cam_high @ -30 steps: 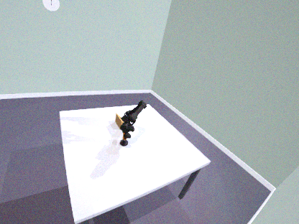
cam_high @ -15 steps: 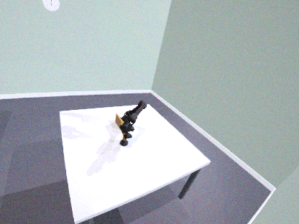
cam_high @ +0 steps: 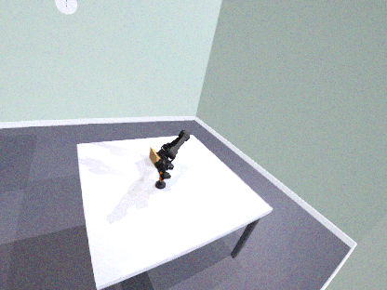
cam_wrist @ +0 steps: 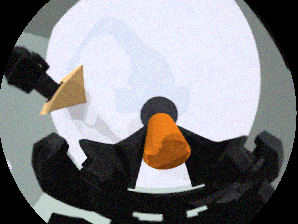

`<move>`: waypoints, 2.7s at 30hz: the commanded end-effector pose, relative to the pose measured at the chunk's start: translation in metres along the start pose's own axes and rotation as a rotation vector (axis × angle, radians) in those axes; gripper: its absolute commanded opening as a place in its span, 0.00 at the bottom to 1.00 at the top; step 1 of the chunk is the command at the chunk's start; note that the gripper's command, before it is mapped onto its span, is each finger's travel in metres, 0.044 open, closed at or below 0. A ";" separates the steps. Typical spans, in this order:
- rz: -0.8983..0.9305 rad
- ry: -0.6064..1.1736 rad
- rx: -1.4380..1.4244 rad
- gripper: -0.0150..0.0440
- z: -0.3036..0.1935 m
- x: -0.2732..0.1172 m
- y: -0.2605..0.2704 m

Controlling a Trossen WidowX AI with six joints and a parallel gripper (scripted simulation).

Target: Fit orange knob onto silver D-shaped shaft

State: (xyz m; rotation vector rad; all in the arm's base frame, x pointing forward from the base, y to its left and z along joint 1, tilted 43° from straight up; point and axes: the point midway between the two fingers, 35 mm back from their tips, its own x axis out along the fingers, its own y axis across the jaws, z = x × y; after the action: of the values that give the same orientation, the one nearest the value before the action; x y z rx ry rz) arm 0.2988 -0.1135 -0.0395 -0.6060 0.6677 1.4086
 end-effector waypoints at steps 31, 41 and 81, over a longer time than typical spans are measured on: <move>-0.004 0.003 -0.215 0.25 -0.001 -0.001 -0.001; -0.004 0.003 -0.384 0.25 -0.001 -0.003 -0.002; -0.003 0.004 -0.634 0.25 -0.001 -0.001 -0.002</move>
State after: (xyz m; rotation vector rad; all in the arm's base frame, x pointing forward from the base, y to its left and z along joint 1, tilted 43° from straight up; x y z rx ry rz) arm 0.3004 -0.1152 -0.0385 -1.0752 0.2318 1.6117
